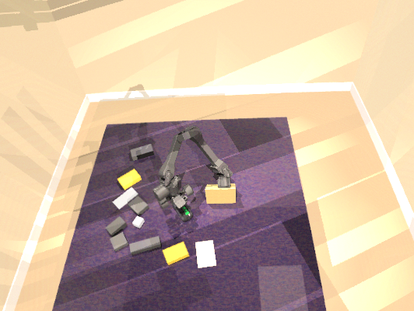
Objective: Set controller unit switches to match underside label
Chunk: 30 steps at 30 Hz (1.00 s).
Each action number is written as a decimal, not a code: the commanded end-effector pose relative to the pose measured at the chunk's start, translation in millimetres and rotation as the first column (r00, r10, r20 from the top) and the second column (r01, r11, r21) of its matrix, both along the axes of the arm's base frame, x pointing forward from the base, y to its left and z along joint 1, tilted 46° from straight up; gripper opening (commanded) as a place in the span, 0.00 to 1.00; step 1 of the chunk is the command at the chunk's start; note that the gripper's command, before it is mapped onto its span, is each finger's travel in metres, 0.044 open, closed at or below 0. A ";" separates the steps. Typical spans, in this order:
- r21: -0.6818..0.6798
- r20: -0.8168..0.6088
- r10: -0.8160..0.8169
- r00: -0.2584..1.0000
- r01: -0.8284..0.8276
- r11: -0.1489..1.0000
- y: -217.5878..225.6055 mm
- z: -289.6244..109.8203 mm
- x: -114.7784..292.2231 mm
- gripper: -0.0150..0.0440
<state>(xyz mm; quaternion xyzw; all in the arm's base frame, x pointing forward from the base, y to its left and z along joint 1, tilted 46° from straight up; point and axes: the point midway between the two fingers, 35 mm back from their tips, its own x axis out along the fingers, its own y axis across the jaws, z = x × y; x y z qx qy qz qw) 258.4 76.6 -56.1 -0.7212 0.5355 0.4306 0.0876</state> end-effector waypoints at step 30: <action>-0.015 -0.015 0.000 1.000 -0.001 1.000 -22.9 -20.4 -2.8 0.25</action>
